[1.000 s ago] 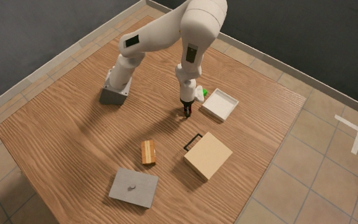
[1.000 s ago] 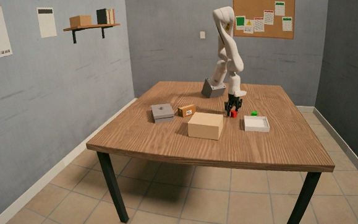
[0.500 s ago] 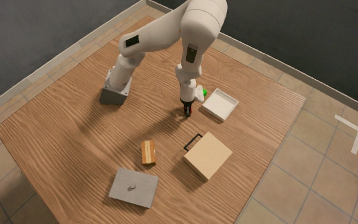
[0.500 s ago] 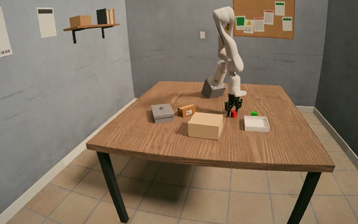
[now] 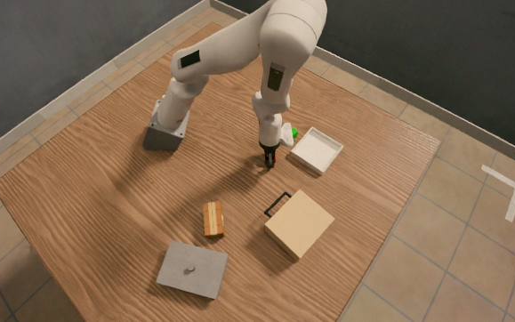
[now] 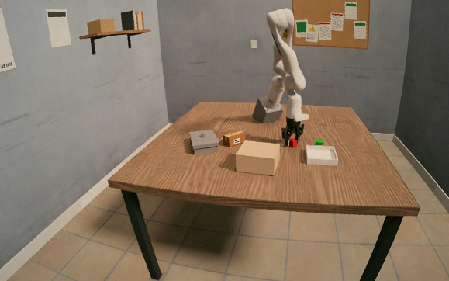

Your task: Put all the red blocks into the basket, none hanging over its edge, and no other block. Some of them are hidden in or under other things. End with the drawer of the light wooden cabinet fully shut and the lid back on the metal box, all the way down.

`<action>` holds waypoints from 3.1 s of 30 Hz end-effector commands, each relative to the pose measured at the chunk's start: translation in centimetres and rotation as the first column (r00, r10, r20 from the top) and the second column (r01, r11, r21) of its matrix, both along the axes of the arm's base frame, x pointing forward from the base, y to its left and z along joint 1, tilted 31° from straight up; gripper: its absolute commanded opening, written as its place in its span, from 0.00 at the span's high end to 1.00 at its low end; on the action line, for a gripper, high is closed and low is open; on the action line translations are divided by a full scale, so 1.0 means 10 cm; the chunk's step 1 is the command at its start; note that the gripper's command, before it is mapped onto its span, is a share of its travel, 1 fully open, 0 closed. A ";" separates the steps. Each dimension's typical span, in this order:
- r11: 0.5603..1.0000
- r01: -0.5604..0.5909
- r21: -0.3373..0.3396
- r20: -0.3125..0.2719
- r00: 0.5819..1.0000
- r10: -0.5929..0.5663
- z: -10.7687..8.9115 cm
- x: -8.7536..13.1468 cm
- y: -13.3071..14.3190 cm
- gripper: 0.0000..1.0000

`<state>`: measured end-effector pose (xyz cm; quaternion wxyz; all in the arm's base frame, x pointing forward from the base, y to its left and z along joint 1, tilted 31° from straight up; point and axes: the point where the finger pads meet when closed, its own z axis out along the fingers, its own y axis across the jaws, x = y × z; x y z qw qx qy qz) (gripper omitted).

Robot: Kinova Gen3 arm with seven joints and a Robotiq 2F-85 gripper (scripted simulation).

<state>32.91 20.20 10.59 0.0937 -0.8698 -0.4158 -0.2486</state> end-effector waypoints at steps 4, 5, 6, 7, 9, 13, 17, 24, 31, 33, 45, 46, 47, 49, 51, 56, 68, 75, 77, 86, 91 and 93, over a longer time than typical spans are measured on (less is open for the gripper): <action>1.000 -0.001 0.004 0.007 1.000 0.001 0.01 0.03 0.03 0.30; 1.000 -0.001 0.004 0.007 1.000 0.001 0.01 0.03 0.03 0.30; 1.000 -0.001 0.004 0.007 1.000 0.001 0.01 0.03 0.03 0.30; 1.000 -0.001 0.004 0.007 1.000 0.001 0.01 0.03 0.03 0.30; 1.000 -0.001 0.004 0.007 1.000 0.001 0.01 0.03 0.03 0.30; 1.000 -0.001 0.004 0.007 1.000 0.001 0.01 0.03 0.03 0.90; 1.000 -0.001 0.004 0.007 1.000 0.001 0.01 0.03 0.03 0.90; 1.000 -0.001 0.004 0.006 1.000 0.001 0.01 0.02 0.03 0.90; 1.000 -0.001 0.004 0.006 1.000 0.001 0.01 0.02 0.03 0.90; 1.000 -0.001 0.004 0.006 1.000 0.001 0.01 0.02 0.03 0.90; 1.000 -0.001 0.004 0.006 1.000 0.001 0.01 0.02 0.03 0.90; 1.000 -0.001 0.004 0.006 1.000 0.001 0.01 0.02 0.03 0.90; 1.000 -0.002 0.004 0.006 1.000 0.002 0.01 0.02 0.03 0.90; 1.000 -0.002 0.005 0.005 1.000 0.002 0.02 0.02 0.03 0.90; 1.000 -0.002 0.005 0.005 1.000 0.002 0.02 0.02 0.03 0.90; 1.000 -0.004 0.005 0.004 1.000 0.004 0.03 0.01 0.03 0.90; 1.000 -0.001 0.003 0.001 1.000 0.001 0.09 -0.04 -0.03 0.90; 1.000 -0.003 -0.001 0.001 1.000 0.003 0.18 -0.08 -0.08 0.90; 1.000 -0.001 -0.001 0.000 1.000 0.001 0.22 -0.09 -0.09 0.90; 1.000 -0.002 0.000 0.002 1.000 0.002 0.35 -0.14 -0.14 0.90; 1.000 -0.005 0.002 0.003 1.000 0.005 0.45 -0.18 -0.17 0.90; 1.000 -0.006 0.002 0.004 1.000 0.006 0.50 -0.19 -0.18 0.90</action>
